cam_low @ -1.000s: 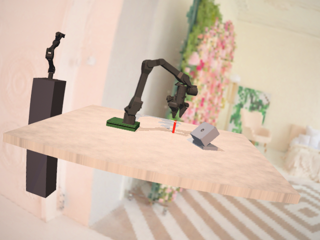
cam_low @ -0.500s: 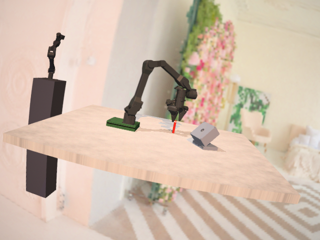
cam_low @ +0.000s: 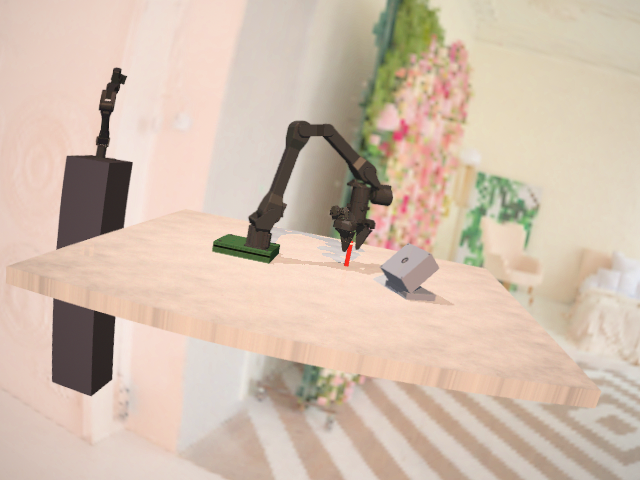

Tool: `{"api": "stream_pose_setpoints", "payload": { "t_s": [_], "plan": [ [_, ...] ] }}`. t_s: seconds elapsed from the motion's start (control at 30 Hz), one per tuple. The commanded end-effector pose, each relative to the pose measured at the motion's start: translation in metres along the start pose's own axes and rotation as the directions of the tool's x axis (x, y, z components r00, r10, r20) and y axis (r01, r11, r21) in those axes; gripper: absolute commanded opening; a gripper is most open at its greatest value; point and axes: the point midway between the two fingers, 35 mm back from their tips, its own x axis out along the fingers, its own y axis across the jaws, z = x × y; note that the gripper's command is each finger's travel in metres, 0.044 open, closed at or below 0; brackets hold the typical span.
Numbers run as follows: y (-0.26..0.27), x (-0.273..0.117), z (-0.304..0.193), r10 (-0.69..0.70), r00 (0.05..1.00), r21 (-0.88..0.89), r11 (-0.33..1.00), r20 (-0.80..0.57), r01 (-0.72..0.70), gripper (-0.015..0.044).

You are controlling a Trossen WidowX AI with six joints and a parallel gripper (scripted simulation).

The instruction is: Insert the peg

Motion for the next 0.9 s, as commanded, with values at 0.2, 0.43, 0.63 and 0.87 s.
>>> {"api": "stream_pose_setpoints", "payload": {
  "t_s": [0.2,0.43,0.63,0.87],
  "plan": [
    [0.0023,0.0135,0.0031,0.005,1.0,-0.004,1.0,0.011,-0.005,0.044],
    [0.0013,0.0105,0.0011,0.004,1.0,0.0,1.0,0.003,-0.004,0.0309],
    [0.0013,0.0105,0.0011,0.004,1.0,0.0,1.0,0.003,-0.004,0.0151],
    [0.0013,0.0105,0.0011,0.004,1.0,0.0,1.0,0.003,-0.004,0.0026]
  ]
}}
